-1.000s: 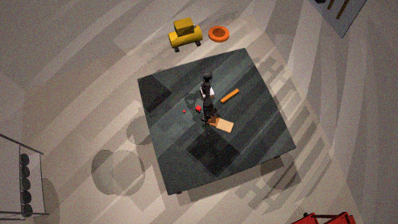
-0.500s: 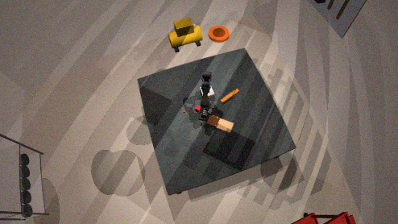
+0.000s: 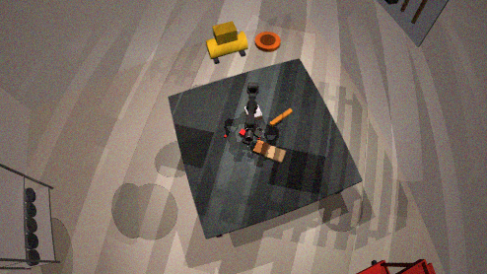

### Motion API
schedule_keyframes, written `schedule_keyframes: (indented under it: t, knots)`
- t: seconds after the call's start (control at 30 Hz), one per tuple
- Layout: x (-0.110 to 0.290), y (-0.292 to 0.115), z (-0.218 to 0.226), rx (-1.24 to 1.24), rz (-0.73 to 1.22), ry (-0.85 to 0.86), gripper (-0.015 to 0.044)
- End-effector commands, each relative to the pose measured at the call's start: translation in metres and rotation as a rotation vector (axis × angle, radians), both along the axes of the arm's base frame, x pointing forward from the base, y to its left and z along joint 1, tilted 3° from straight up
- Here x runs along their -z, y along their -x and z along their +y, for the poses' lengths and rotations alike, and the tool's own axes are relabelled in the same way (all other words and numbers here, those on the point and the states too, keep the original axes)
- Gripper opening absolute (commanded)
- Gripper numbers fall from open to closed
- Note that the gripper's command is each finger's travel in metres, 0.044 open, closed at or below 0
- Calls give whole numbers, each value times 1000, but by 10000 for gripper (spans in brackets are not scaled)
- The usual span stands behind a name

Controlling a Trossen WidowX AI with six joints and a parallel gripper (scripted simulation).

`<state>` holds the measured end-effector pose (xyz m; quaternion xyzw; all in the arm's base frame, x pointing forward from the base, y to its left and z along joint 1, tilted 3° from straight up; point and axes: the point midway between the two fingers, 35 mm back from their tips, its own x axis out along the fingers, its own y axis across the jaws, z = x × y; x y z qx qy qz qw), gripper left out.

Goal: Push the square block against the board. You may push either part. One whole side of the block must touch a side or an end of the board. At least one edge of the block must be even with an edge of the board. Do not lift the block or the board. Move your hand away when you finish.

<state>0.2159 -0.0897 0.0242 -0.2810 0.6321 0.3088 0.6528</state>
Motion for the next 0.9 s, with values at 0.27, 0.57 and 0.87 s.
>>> schedule_keyframes:
  t: [0.27,0.57,0.87]
  knots:
    - [-4,-13,22,329,7,-6,0]
    - [-5,-21,41,640,22,-11,0]
    - [-6,-27,62,951,39,-17,0]
